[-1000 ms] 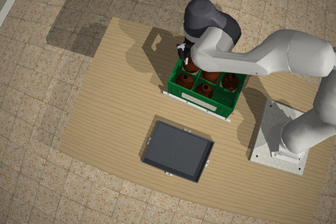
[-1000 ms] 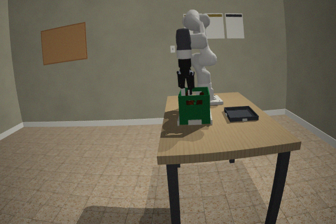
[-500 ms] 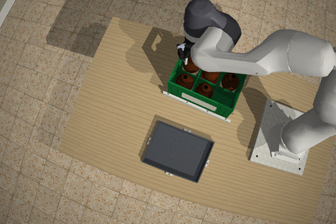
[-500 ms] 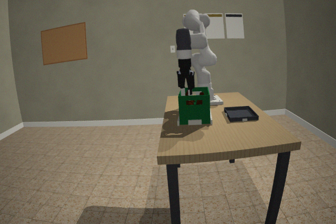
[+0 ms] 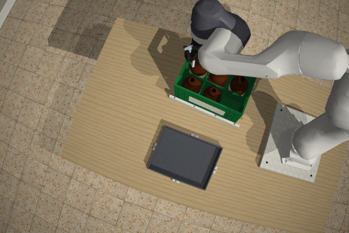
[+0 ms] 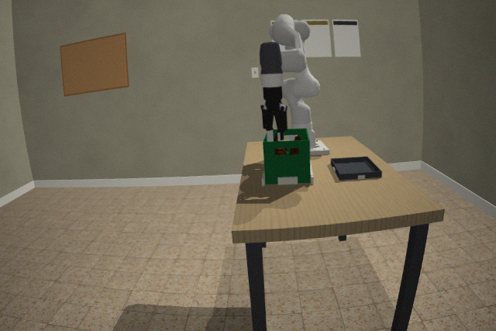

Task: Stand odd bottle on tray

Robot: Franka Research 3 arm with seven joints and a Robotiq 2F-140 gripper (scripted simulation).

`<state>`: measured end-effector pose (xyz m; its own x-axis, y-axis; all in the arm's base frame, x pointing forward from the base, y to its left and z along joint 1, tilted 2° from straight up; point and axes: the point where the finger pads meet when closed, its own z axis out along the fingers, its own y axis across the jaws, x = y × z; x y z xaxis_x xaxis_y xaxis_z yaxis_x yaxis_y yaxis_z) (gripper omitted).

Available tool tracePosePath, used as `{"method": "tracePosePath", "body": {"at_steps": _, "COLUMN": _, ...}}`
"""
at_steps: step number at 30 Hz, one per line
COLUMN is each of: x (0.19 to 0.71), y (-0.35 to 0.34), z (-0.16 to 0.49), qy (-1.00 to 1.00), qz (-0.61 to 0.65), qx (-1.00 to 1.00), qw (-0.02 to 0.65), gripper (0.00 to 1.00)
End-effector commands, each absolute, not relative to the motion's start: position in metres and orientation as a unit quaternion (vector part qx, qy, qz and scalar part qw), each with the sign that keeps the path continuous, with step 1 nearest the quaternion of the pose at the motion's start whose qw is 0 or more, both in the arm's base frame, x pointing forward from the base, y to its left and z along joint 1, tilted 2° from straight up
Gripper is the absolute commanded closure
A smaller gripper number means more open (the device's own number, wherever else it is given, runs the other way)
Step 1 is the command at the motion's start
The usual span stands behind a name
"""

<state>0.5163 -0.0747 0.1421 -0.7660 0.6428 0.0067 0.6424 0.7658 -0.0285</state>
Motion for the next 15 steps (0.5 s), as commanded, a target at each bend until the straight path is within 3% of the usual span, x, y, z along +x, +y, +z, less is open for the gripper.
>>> {"method": "tracePosePath", "body": {"at_steps": 1, "x": 0.516, "y": -0.073, "z": 0.140, "qy": -0.940, "qz": 0.014, "qx": -0.342, "qw": 0.009, "gripper": 0.56}}
{"method": "tracePosePath", "body": {"at_steps": 15, "x": 0.516, "y": -0.073, "z": 0.154, "qy": -0.940, "qz": 0.014, "qx": -0.342, "qw": 0.009, "gripper": 0.56}}
